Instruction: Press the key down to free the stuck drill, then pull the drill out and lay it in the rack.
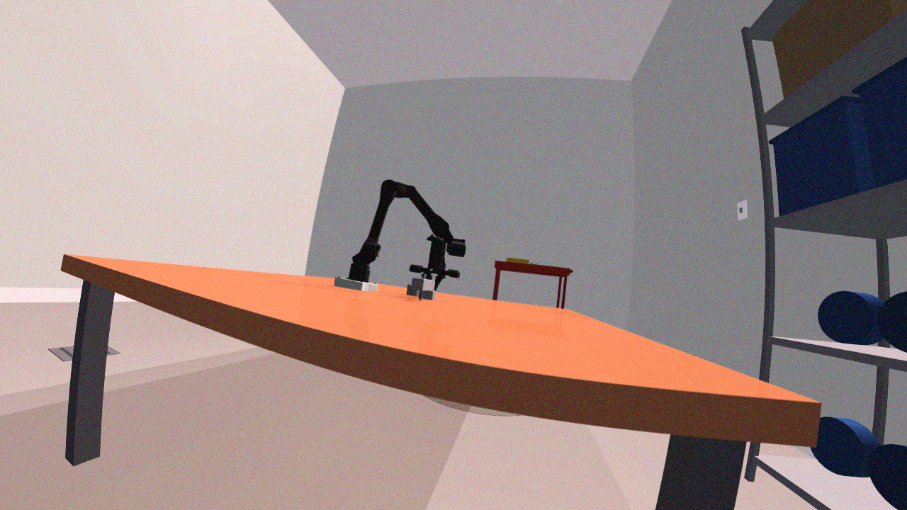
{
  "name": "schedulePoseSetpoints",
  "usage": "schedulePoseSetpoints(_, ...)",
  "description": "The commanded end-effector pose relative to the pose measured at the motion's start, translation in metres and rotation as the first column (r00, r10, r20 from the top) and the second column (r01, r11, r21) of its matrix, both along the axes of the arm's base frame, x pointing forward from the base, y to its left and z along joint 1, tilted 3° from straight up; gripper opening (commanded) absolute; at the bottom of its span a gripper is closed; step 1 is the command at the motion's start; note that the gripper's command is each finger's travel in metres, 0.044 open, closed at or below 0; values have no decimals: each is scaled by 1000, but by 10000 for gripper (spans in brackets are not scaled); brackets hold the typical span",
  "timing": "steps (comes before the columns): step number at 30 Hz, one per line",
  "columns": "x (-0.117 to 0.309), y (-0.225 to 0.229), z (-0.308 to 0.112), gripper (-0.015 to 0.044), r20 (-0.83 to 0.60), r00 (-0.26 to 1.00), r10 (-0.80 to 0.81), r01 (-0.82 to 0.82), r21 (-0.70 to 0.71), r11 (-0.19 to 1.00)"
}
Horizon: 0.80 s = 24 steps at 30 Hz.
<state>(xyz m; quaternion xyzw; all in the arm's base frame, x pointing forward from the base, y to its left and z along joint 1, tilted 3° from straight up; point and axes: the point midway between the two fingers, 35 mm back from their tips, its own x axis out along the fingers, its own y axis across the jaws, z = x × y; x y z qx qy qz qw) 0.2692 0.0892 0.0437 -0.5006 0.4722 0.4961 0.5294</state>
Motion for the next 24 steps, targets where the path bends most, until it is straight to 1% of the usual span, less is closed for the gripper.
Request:
schedulePoseSetpoints(1,2,8,2,0,3,1000,-4,4,2,1000)
schedulePoseSetpoints(2,2,10,2,0,3,1000,-4,4,2,1000)
schedulePoseSetpoints(3,0,3,0,26,0,1000,0,0,1,1000)
schedulePoseSetpoints(19,0,-1,-1,440,3,1000,-4,4,1,1000)
schedulePoseSetpoints(24,0,-3,-3,440,3,1000,-4,4,1,1000)
